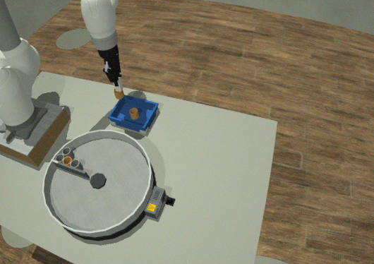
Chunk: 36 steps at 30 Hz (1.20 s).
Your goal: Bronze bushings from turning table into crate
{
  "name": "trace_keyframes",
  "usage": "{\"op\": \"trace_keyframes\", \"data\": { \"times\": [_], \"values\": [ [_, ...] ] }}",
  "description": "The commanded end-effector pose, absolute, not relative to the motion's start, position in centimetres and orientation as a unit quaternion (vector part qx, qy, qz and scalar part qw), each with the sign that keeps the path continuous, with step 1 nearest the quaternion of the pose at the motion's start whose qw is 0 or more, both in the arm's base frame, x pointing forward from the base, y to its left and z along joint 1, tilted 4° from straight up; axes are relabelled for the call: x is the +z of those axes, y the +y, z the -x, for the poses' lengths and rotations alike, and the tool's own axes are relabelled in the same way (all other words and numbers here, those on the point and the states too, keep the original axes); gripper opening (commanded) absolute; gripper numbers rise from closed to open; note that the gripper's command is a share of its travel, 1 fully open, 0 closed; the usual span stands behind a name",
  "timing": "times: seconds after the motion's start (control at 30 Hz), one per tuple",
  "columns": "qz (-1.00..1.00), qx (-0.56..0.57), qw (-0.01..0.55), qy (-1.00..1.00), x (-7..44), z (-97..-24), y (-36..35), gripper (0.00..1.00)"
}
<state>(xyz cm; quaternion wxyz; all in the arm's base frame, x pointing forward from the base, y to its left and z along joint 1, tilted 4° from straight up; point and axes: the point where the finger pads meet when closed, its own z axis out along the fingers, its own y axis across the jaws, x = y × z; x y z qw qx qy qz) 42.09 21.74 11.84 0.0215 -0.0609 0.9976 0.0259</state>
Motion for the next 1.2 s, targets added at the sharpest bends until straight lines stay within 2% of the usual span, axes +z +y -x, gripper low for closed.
{"op": "trace_keyframes", "data": {
  "times": [0.0, 0.47, 0.63, 0.93, 1.17],
  "values": [
    [0.061, 0.024, 0.024, 0.998, 11.9, -42.4, 21.8, 0.00],
    [0.061, 0.024, 0.024, 0.998, 11.5, -42.4, 21.8, 0.00],
    [0.061, 0.024, 0.024, 0.998, 10.4, -42.4, 21.9, 0.00],
    [0.061, 0.024, 0.024, 0.998, 5.4, -42.6, 22.1, 0.00],
    [0.061, 0.024, 0.024, 0.998, 4.6, -42.7, 22.2, 0.00]
  ]
}}
